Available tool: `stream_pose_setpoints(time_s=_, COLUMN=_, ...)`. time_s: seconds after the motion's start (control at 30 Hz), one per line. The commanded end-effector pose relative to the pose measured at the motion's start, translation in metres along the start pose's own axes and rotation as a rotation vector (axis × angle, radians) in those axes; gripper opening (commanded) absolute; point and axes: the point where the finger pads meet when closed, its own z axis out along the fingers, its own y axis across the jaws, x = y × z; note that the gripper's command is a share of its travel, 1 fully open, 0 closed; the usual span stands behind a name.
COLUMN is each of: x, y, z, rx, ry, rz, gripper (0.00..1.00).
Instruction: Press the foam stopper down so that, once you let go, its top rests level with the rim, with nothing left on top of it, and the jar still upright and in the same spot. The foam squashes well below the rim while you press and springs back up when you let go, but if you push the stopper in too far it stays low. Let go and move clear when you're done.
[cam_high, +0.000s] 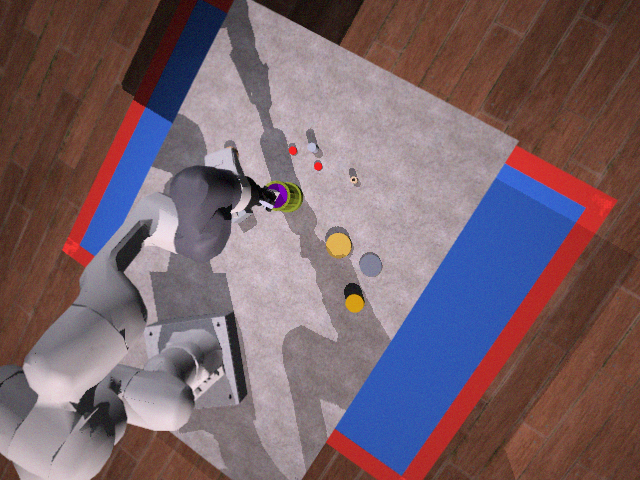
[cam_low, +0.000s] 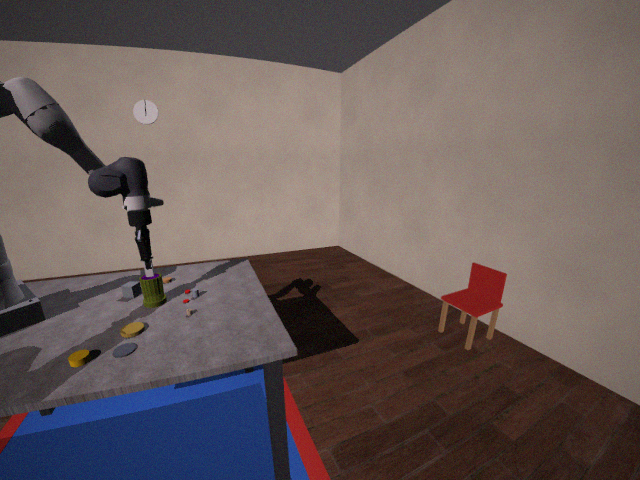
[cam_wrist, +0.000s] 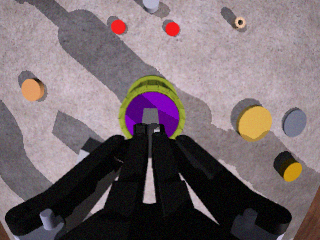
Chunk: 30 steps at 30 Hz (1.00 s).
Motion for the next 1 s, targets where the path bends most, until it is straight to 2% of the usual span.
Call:
stream_pose_setpoints(time_s=0.0, x=-0.0076, y=0.0020, z=0.0074, rx=-0.002, ry=-0.019, rz=0.000, gripper=0.00)
stream_pose_setpoints(time_s=0.97, x=-0.0076, y=0.0020, z=0.0074, rx=-0.002, ry=-0.019, rz=0.000, gripper=0.00)
